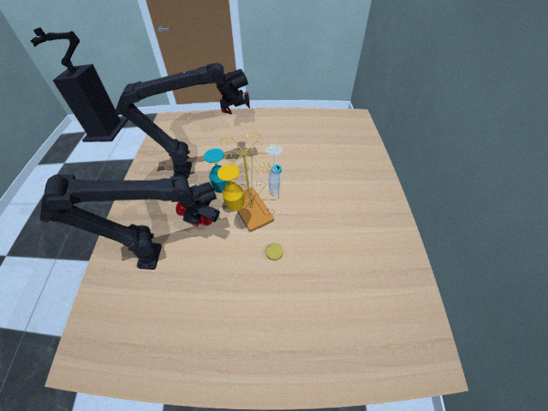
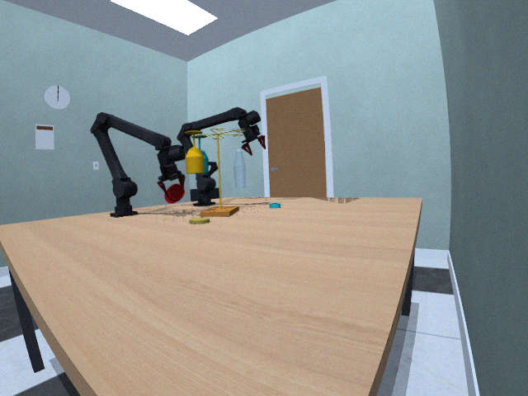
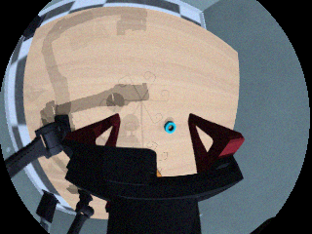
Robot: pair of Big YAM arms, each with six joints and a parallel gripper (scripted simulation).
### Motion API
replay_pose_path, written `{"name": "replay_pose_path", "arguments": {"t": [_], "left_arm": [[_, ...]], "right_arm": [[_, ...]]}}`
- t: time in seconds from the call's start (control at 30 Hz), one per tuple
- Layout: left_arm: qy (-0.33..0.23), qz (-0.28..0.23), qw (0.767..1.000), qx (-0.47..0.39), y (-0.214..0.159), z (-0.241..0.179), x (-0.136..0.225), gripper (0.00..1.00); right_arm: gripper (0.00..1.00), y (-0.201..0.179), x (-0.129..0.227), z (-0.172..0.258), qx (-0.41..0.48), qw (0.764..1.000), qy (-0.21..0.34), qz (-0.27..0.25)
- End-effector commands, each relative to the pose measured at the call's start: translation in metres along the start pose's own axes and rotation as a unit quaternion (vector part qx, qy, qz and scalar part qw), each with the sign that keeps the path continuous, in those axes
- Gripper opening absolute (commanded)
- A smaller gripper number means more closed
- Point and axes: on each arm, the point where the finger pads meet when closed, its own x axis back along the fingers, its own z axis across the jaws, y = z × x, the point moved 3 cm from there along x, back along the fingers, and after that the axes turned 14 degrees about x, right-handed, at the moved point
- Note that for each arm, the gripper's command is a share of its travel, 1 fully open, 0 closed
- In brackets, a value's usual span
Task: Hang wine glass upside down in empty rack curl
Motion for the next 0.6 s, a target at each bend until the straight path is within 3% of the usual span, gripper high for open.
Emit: {"name": "replay_pose_path", "arguments": {"t": [0.0,0.4,0.57], "left_arm": [[-0.02,0.0,1.0,0.004,0.004,-0.009,0.012,1.0],[-0.02,0.0,1.0,0.004,0.004,-0.009,0.012,1.0],[-0.02,0.0,1.0,0.004,0.004,-0.009,0.012,1.0]], "right_arm": [[0.75,0.069,0.041,-0.014,-0.034,0.997,0.026,-0.061],[0.75,0.126,0.083,-0.095,-0.127,0.984,0.023,-0.124],[0.75,0.135,0.116,-0.128,-0.206,0.962,0.042,-0.173]]}}
